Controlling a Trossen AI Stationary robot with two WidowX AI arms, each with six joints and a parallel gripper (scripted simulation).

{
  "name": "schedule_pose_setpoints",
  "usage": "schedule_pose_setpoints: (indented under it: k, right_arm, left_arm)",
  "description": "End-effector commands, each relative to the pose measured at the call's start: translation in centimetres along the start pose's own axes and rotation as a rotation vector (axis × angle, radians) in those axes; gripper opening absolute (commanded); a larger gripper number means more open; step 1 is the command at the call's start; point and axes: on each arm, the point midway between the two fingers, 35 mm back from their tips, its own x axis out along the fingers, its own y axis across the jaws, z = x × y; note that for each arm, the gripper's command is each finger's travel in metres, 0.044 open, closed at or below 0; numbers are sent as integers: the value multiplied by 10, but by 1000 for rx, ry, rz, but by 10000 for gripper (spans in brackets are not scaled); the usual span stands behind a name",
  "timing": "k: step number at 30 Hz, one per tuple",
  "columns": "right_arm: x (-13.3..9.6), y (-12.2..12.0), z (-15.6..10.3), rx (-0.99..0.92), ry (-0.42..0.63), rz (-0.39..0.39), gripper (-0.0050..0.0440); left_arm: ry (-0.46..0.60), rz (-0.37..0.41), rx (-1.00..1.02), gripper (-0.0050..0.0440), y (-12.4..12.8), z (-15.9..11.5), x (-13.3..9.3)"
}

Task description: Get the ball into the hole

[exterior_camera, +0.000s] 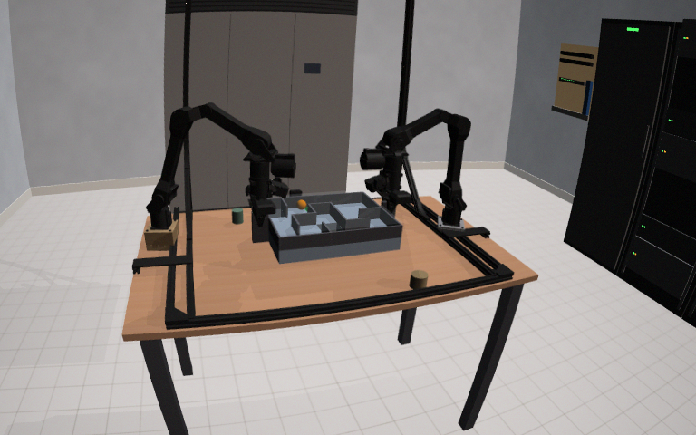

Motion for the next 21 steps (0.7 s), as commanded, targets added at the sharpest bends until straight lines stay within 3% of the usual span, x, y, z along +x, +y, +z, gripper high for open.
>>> schedule_pose_setpoints:
  k: [1, 21]
  right_arm:
    - [5, 0, -4, 1, -29, 7, 20]
    - [14, 1, -4, 1, -47, -13, 20]
  left_arm:
    - [24, -7, 1, 20, 0, 4, -8]
    - [48, 14, 2, 20, -1, 5, -7]
